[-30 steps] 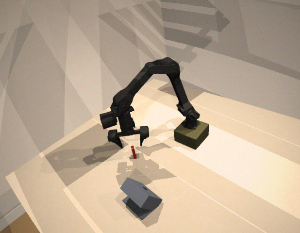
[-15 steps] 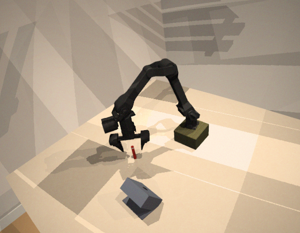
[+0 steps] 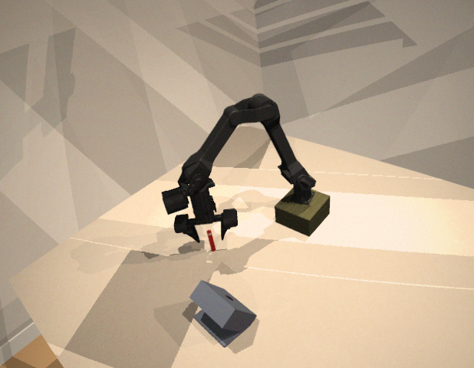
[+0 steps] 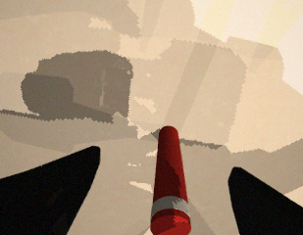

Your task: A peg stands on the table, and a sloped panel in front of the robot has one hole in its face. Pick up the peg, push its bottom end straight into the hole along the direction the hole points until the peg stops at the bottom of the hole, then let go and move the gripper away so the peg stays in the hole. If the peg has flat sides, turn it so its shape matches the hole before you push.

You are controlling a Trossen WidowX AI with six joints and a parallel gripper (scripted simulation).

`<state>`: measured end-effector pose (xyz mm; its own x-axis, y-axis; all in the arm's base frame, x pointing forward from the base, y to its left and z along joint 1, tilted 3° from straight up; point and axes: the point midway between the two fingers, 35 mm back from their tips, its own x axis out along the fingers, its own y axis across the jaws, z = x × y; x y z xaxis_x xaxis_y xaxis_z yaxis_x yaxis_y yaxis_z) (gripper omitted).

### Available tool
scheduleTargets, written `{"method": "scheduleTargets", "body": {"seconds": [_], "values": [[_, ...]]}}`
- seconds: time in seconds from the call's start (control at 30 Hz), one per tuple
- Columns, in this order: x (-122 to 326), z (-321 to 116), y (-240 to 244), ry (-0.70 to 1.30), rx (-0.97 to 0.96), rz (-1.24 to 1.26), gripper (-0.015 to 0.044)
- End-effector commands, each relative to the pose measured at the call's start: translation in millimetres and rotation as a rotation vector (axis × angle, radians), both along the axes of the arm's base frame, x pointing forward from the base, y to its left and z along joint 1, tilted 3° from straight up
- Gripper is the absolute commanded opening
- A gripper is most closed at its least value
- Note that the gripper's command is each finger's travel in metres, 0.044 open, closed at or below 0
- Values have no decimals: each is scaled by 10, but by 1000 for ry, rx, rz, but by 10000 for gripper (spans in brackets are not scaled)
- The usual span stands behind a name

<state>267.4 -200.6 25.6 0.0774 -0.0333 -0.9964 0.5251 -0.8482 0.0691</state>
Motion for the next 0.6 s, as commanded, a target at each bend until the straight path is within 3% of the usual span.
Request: {"method": "scheduleTargets", "body": {"seconds": [0.0,0.27,0.57], "values": [[4,6,-3,-1,-1,0,256],[4,6,-3,-1,-1,0,46],[4,6,-3,-1,-1,0,0]]}}
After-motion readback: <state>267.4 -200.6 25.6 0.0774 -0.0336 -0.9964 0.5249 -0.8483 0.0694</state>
